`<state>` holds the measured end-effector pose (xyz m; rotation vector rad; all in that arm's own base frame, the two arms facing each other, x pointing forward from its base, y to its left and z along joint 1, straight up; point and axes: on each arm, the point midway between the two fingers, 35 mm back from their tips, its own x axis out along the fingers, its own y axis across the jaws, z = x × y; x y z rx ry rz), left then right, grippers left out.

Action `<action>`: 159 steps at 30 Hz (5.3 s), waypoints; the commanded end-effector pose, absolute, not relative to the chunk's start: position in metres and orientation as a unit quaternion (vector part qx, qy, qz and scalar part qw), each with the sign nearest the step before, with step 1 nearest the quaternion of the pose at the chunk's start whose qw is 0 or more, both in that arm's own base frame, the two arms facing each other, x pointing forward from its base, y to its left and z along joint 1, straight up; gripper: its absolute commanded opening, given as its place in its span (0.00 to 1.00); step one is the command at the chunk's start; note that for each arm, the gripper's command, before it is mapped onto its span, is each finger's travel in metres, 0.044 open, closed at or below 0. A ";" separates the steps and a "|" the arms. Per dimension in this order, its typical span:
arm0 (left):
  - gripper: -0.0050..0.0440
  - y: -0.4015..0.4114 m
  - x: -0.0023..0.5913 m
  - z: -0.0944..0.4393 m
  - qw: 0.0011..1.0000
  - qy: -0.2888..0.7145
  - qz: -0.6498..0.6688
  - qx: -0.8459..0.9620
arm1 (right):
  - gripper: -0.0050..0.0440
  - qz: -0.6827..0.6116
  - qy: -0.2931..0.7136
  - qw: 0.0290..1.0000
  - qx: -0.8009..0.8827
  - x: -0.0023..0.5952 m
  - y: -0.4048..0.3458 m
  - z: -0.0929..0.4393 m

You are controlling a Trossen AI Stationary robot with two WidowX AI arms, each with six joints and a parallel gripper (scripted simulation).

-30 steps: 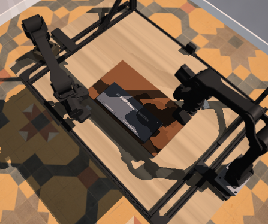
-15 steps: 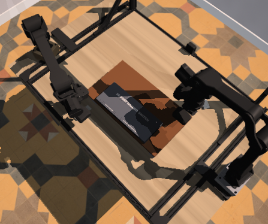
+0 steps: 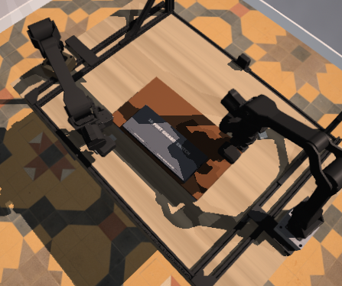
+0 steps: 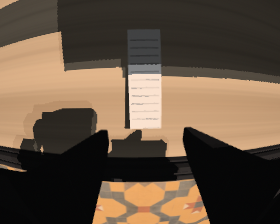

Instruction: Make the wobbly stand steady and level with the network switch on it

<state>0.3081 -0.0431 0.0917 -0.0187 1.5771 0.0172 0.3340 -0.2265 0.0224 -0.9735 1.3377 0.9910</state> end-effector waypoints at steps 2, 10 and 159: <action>0.10 -0.043 0.309 0.082 0.707 0.707 0.009 -0.009 | 0.59 0.422 0.570 0.570 -0.415 0.334 -0.227 0.022; 0.10 -0.043 0.309 0.082 0.707 0.707 0.009 -0.009 | 0.59 0.422 0.570 0.570 -0.415 0.334 -0.227 0.022; 0.10 -0.043 0.309 0.065 0.707 0.707 0.009 -0.009 | 0.10 -0.569 0.419 0.419 0.569 0.326 -0.259 -0.030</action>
